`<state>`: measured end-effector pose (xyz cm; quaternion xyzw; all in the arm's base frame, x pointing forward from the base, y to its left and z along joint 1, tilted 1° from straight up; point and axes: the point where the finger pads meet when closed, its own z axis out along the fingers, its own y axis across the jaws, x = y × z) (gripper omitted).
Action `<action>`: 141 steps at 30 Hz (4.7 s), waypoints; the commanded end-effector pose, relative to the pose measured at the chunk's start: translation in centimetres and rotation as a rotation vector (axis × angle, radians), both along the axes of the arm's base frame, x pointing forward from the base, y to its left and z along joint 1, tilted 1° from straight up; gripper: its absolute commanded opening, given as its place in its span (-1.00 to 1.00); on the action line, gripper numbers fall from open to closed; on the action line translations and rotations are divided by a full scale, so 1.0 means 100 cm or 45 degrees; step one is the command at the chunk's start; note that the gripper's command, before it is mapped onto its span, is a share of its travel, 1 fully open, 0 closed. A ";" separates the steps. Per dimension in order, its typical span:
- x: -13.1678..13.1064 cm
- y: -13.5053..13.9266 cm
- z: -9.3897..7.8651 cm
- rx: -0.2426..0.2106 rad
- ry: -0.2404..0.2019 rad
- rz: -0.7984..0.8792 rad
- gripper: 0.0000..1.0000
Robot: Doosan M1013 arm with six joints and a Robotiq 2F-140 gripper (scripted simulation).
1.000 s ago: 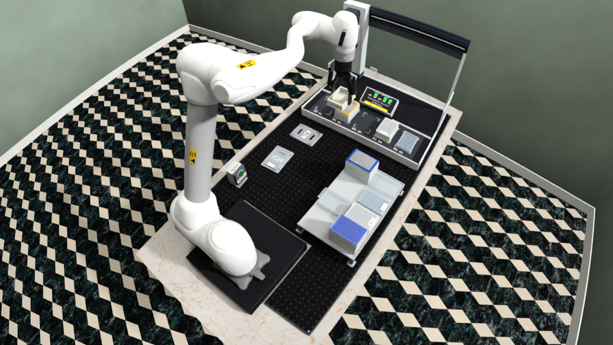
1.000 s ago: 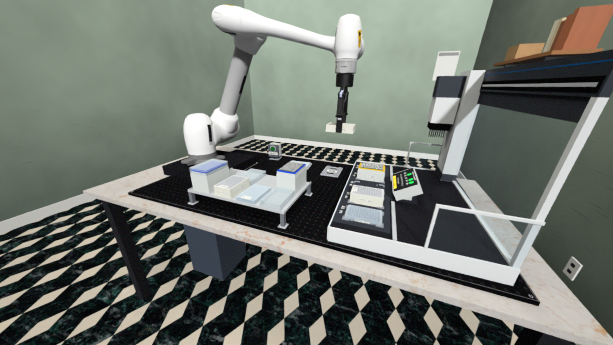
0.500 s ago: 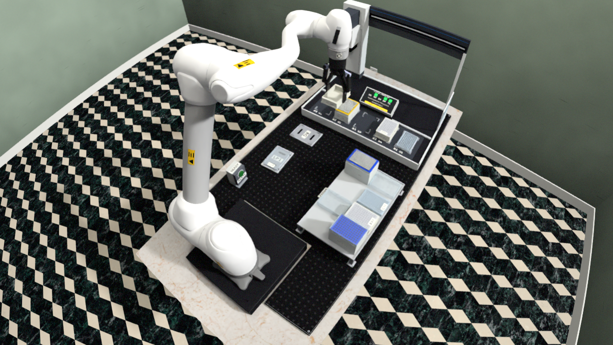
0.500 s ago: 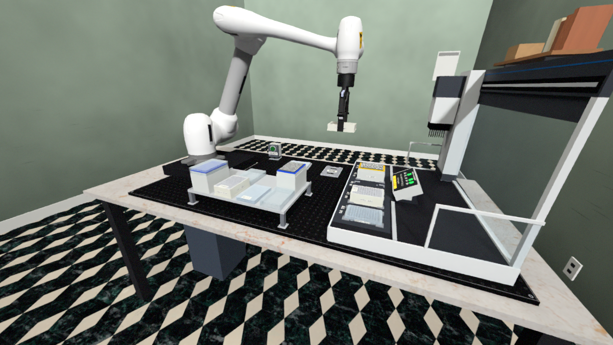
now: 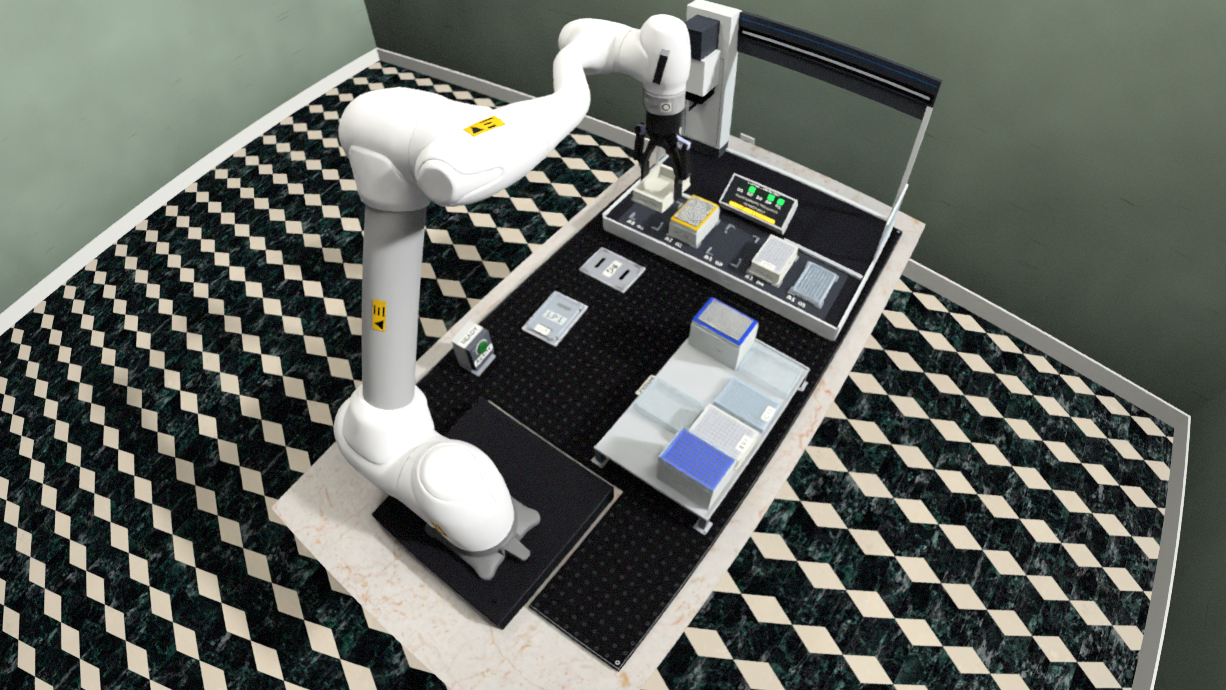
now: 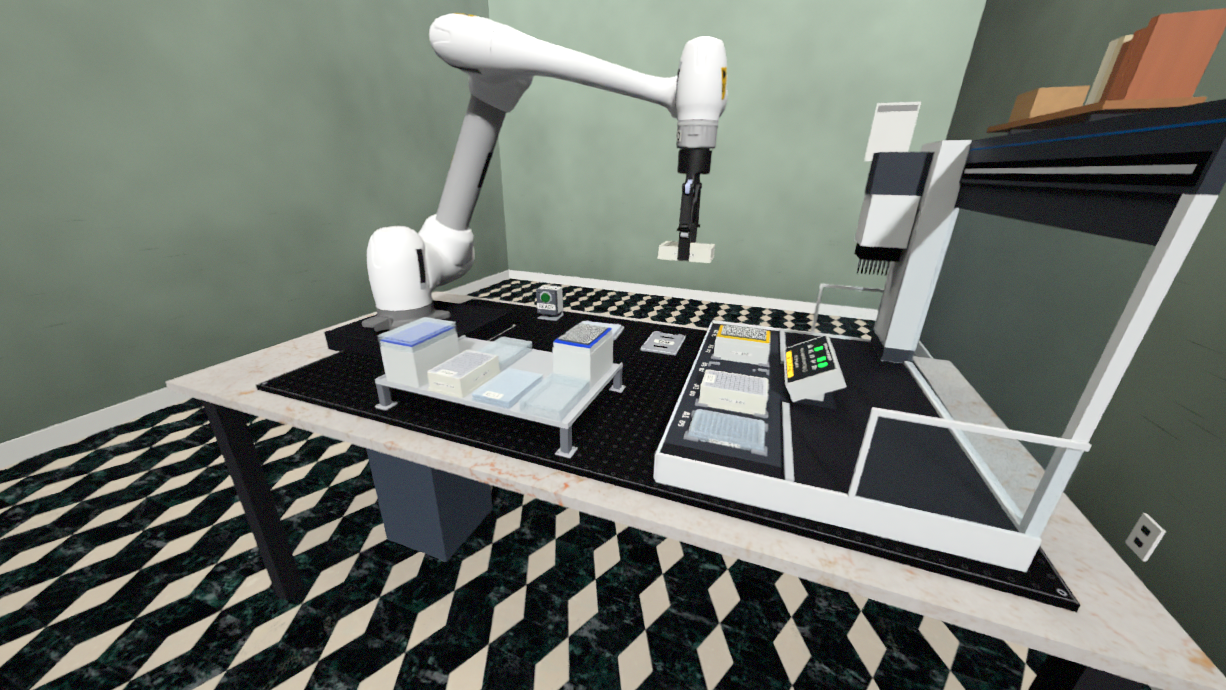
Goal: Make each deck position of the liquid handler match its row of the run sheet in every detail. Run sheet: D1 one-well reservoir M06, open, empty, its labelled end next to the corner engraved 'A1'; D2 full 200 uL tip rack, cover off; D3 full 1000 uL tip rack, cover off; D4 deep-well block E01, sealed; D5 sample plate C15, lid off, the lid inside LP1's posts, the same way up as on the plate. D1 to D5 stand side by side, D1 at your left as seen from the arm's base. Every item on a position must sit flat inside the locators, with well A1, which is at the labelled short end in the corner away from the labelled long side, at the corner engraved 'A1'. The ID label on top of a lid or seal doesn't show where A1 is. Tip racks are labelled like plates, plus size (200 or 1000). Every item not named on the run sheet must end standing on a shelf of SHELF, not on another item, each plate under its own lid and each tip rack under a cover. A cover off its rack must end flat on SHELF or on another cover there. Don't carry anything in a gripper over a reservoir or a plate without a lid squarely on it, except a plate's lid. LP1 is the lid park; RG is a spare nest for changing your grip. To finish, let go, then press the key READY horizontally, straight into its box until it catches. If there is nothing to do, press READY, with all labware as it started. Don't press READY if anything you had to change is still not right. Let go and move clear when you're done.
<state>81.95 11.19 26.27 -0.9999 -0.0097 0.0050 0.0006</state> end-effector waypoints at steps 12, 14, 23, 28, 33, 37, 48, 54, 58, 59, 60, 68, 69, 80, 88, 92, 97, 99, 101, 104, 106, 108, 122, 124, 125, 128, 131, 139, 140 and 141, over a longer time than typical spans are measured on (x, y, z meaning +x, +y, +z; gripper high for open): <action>0.000 0.028 0.001 0.001 -0.002 0.000 -0.80; 0.001 0.032 0.001 0.001 -0.002 0.000 -0.80; 0.001 0.048 0.001 0.001 -0.002 -0.004 -0.80; 0.001 0.057 0.001 0.001 -0.002 -0.004 -0.80; 0.001 0.069 0.001 0.001 -0.002 -0.004 -0.80; 0.001 0.078 0.001 0.001 -0.002 -0.004 -0.80; 0.001 0.099 0.001 0.001 -0.002 -0.004 -0.80; 0.001 0.113 0.001 0.001 -0.002 -0.004 -0.80; 0.001 0.114 0.001 0.001 -0.002 -0.004 -0.80; 0.004 0.114 0.001 0.001 -0.002 -0.004 -0.80; 0.006 0.114 0.001 0.001 -0.002 -0.004 -0.80; 0.025 0.114 0.001 0.001 -0.002 -0.004 -0.80; 0.027 0.114 0.001 0.001 -0.002 -0.004 -0.80; 0.048 0.114 0.001 0.001 -0.002 -0.004 -0.80; 0.067 0.114 0.001 0.001 -0.002 -0.004 -0.80; 0.071 0.113 0.001 0.001 -0.002 -0.004 -0.80; 0.083 0.113 0.001 0.001 -0.002 -0.004 -0.80; 0.088 0.113 0.001 0.001 -0.002 -0.004 -0.80; 0.092 0.113 0.001 0.001 -0.002 -0.004 -0.80; 0.099 0.113 0.001 0.001 -0.002 -0.004 -0.80; 0.104 0.113 0.001 0.001 -0.002 -0.004 -0.80; 0.106 0.113 0.001 0.001 -0.002 -0.004 -0.80; 0.137 0.113 0.000 0.001 -0.002 -0.004 -0.80; 0.141 0.113 0.000 0.001 -0.002 -0.004 -0.80; 0.141 0.113 0.000 0.001 -0.002 -0.004 -0.80; 0.146 0.113 0.000 0.001 -0.002 -0.004 -0.80; 0.153 0.113 0.000 0.001 -0.002 -0.004 -0.80; 0.160 0.113 0.000 0.001 -0.002 -0.004 -0.80; 0.160 0.113 0.000 0.001 -0.002 -0.004 -0.80; 0.160 0.113 0.000 0.001 -0.002 -0.004 -0.80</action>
